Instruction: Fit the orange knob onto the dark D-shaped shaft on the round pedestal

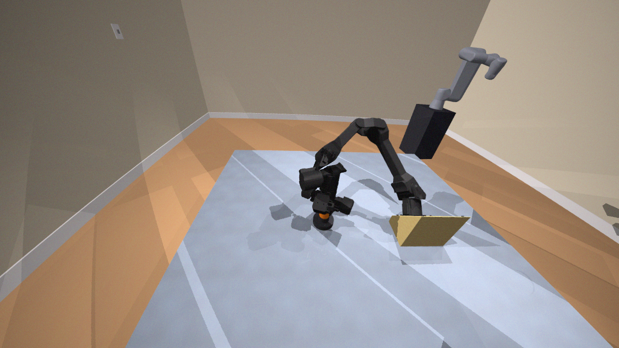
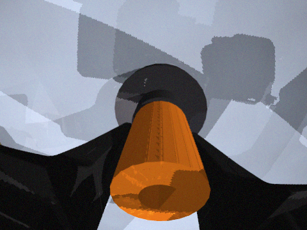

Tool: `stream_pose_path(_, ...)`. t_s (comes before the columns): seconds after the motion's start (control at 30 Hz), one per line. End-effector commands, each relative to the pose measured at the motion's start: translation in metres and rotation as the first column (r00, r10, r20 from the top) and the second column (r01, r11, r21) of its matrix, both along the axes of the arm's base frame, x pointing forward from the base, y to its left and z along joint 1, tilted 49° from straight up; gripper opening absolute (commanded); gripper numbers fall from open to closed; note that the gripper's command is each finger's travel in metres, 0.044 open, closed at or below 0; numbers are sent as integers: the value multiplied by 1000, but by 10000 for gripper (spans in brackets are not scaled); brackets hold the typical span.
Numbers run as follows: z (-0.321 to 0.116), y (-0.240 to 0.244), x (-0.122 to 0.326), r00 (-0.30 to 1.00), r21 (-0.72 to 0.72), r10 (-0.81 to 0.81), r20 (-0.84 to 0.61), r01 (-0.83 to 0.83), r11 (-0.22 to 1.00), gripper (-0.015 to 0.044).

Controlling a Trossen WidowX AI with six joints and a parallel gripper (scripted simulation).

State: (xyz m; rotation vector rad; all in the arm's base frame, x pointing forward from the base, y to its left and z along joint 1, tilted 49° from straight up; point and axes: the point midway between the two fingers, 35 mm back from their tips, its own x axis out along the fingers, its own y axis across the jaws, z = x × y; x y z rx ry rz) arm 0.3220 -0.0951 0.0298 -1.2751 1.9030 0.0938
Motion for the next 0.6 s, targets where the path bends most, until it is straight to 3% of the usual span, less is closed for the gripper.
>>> stream_pose_path(0.0,0,1,0,1000,0,0,0,0,1000,131)
stream_pose_path(0.4,0,1,0,1000,0,0,0,0,1000,440)
stream_pose_path(0.57,0,1,0,1000,0,0,0,0,1000,440)
